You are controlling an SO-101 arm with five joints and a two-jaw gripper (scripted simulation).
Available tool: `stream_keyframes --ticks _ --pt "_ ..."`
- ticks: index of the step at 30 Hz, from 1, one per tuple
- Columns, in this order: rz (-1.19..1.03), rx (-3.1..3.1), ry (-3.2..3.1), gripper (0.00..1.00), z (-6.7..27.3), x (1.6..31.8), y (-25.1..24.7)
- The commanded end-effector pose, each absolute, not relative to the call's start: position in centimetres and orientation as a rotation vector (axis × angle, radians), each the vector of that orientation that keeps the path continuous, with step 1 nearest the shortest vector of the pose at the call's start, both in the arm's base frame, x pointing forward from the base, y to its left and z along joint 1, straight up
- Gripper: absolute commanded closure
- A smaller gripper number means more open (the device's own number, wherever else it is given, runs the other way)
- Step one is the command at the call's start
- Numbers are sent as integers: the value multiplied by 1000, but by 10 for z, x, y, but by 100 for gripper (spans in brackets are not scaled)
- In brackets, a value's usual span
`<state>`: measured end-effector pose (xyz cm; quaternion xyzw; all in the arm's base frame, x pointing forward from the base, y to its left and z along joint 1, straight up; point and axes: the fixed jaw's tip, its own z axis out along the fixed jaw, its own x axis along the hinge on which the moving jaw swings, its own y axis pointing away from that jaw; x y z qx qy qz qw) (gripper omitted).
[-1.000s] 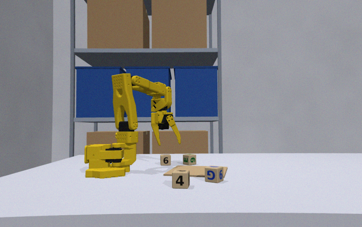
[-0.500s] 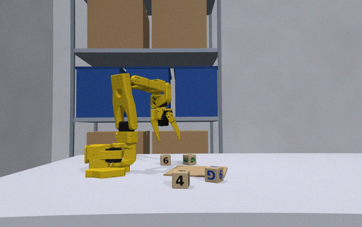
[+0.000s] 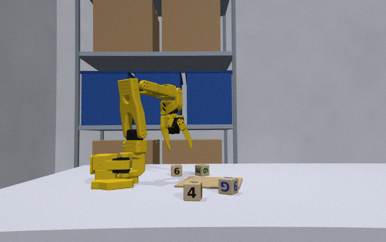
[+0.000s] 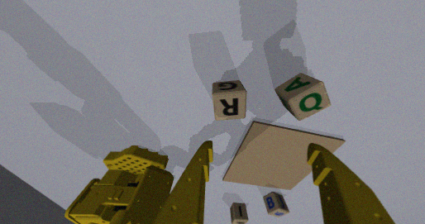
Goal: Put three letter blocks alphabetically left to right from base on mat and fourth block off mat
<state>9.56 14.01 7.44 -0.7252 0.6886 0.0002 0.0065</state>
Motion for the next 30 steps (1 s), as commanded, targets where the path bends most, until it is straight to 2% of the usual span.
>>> stream_keyframes --ticks 1,20,30 --pt "31 -2167 2058 64 96 101 150" --pt "103 -1858 1764 65 161 99 147" --pt "110 -1827 1735 65 167 98 145"
